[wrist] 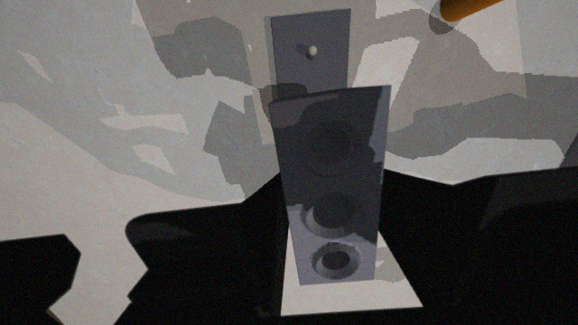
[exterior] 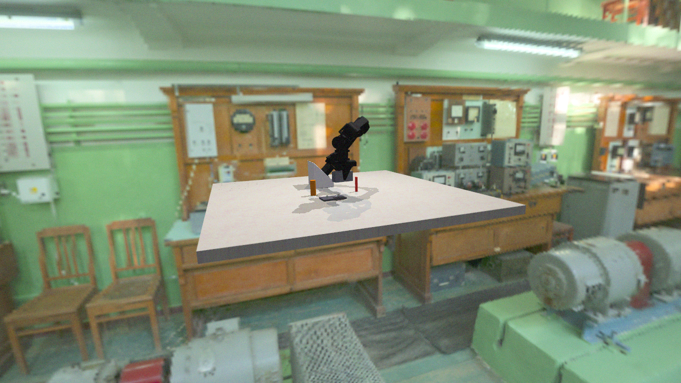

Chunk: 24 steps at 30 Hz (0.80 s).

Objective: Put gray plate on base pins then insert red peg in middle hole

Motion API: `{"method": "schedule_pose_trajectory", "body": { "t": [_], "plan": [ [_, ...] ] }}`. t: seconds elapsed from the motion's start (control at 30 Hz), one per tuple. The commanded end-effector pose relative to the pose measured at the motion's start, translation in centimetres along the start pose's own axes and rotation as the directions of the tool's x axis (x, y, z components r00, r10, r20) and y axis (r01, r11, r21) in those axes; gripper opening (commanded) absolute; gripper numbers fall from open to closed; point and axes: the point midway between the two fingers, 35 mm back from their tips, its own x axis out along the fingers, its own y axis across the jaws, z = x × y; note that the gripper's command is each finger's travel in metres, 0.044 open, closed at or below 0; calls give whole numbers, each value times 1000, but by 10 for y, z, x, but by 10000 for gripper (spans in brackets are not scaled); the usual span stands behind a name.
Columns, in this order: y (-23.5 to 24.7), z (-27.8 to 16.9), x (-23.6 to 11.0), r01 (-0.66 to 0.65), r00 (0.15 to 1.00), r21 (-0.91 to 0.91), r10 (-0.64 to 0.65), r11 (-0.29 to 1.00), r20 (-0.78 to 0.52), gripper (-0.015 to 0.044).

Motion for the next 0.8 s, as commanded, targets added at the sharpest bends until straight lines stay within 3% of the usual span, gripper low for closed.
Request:
{"method": "schedule_pose_trajectory", "body": {
  "t": [0.0, 0.4, 0.77],
  "plan": [
    [-3, 17, 9, 3, 1000, 21, -3, 1000, -2, 0],
    [-10, 49, 30, 1, 1000, 53, 0, 999, -6, 0],
    [-10, 51, 31, 0, 1000, 55, 0, 998, -6, 0]
  ]
}}
